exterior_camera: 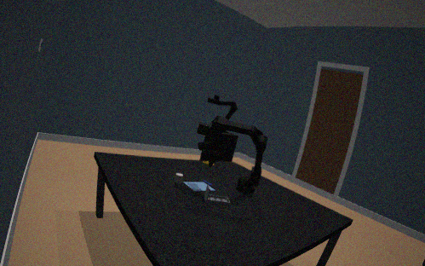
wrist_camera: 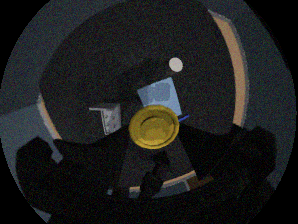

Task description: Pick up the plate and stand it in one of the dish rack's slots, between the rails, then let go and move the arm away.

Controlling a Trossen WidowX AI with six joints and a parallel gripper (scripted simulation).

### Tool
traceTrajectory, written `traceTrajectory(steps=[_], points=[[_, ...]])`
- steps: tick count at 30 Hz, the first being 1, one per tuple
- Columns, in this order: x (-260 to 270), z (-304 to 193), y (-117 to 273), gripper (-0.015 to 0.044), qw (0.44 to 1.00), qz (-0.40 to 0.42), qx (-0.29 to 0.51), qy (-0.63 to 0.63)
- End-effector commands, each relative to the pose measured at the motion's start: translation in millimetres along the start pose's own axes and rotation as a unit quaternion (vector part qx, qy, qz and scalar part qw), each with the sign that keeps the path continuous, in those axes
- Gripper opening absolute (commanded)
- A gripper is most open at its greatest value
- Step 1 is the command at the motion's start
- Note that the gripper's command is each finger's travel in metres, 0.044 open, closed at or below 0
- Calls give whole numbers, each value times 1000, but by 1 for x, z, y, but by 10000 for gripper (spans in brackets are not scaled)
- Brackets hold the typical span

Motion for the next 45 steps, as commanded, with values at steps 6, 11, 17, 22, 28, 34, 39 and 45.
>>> traceTrajectory(steps=[6, 11, 17, 22, 28, 34, 39, 45], points=[[36, -27, 4, 0, 986, 3, -4, -165], [55, -42, 5, 0, 968, 4, -6, -250], [75, -61, 5, 0, 937, 7, -9, -349], [90, -78, 5, 0, 903, 10, -10, -429], [106, -100, 3, 0, 854, 14, -10, -520], [119, -122, 0, 0, 796, 18, -8, -605], [128, -141, -2, 0, 741, 22, -5, -672], [135, -158, -5, 0, 686, 25, -2, -727]])
Point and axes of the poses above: the point midway between the two fingers, 35 mm back from their tips, its own y axis back along the fingers, its own x axis across the jaws, z = x × y, the point moved 5 cm from there along y, back along the fingers, and after that the axes turned 4 degrees about -y, right-handed, at the moved point
